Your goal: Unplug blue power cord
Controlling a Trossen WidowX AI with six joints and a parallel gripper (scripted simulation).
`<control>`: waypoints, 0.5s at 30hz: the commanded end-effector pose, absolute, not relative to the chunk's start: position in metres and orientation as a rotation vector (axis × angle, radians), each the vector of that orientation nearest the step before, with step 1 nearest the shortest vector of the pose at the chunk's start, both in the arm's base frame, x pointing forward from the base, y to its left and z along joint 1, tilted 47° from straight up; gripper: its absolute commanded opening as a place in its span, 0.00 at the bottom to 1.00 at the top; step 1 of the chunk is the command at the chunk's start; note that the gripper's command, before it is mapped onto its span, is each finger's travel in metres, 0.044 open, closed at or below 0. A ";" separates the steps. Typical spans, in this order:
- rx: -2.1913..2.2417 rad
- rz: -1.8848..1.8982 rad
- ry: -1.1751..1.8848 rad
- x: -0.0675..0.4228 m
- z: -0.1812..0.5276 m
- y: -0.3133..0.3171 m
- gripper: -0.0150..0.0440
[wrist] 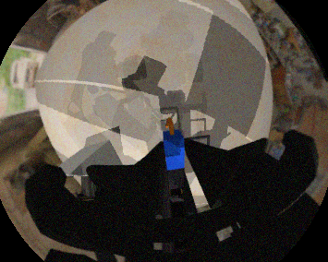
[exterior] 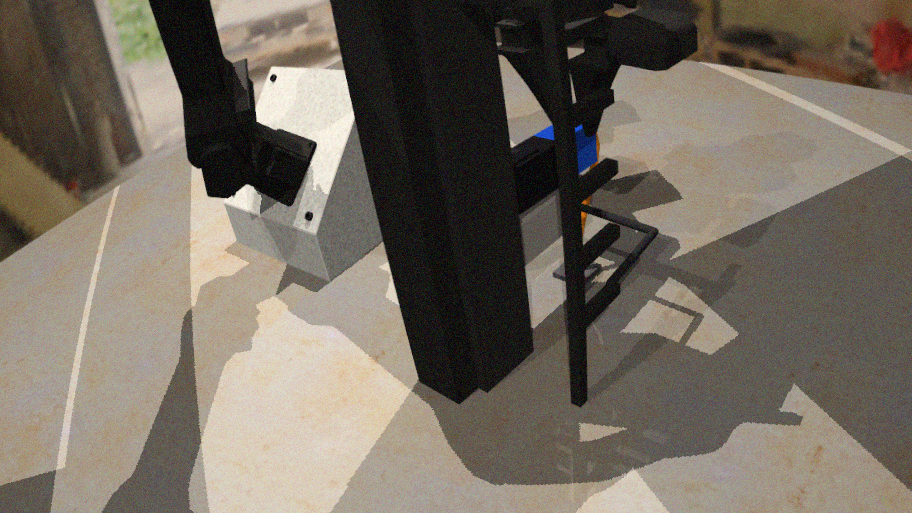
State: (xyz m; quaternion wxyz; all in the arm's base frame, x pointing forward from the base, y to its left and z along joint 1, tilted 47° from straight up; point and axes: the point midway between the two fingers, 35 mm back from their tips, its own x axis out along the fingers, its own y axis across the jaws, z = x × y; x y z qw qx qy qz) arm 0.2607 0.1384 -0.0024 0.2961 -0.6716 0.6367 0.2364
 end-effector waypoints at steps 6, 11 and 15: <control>-1.797 0.636 1.682 0.261 -0.002 0.138 0.52; -1.797 0.636 1.682 0.261 -0.002 0.138 0.74; -1.796 0.636 1.682 0.261 -0.005 0.144 0.92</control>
